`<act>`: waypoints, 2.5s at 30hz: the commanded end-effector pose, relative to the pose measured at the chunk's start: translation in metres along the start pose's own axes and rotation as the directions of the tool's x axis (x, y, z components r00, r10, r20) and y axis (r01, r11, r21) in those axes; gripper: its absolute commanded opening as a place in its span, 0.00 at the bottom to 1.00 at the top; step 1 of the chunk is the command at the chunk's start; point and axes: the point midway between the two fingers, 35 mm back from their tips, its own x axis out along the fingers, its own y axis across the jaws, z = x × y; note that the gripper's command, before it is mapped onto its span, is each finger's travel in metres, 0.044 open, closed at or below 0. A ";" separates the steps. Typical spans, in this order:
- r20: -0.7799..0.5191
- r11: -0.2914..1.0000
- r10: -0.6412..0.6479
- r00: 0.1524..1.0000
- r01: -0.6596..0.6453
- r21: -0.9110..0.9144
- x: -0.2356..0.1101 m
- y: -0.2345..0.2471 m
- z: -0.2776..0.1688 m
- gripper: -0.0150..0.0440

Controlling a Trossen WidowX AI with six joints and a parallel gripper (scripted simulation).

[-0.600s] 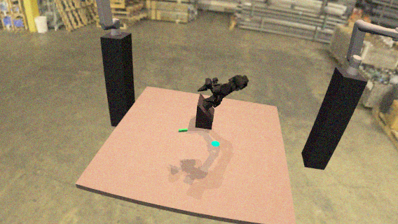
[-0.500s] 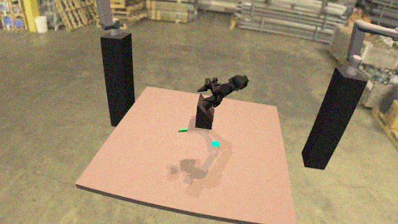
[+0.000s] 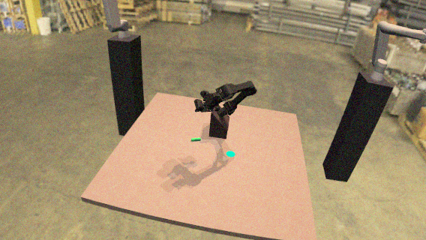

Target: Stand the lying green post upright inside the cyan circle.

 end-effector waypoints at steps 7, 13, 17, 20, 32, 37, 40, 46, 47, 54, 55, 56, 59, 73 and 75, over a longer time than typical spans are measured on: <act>-0.171 0.901 -0.188 0.967 0.100 -0.422 0.085 -0.022 0.010 0.65; -0.285 0.778 -0.270 0.920 0.034 -0.628 0.128 -0.044 0.013 0.65; -0.364 0.684 -0.313 0.877 -0.057 -0.727 0.153 -0.062 0.013 0.65; -0.425 0.612 -0.339 0.840 -0.146 -0.777 0.169 -0.076 0.012 0.65; -0.575 0.430 -0.372 0.729 -0.414 -0.803 0.201 -0.117 0.005 0.65; -0.574 0.430 -0.371 0.730 -0.413 -0.803 0.213 -0.119 -0.004 0.65; -0.574 0.430 -0.369 0.731 -0.413 -0.803 0.237 -0.128 -0.024 0.65; -0.577 0.430 -0.372 0.727 -0.416 -0.801 0.278 -0.154 -0.057 0.65; -0.578 0.430 -0.373 0.726 -0.416 -0.801 0.283 -0.159 -0.061 0.65; -0.578 0.430 -0.374 0.725 -0.417 -0.801 0.287 -0.162 -0.064 0.51; -0.578 0.430 -0.374 0.725 -0.417 -0.801 0.287 -0.162 -0.064 0.47; -0.578 0.430 -0.374 0.725 -0.417 -0.801 0.287 -0.162 -0.064 0.43; -0.578 0.430 -0.374 0.725 -0.417 -0.801 0.287 -0.162 -0.064 0.29; -0.576 0.430 -0.371 0.729 -0.415 -0.802 0.269 -0.147 -0.050 0.29; -0.576 0.430 -0.370 0.729 -0.415 -0.802 0.265 -0.144 -0.047 0.29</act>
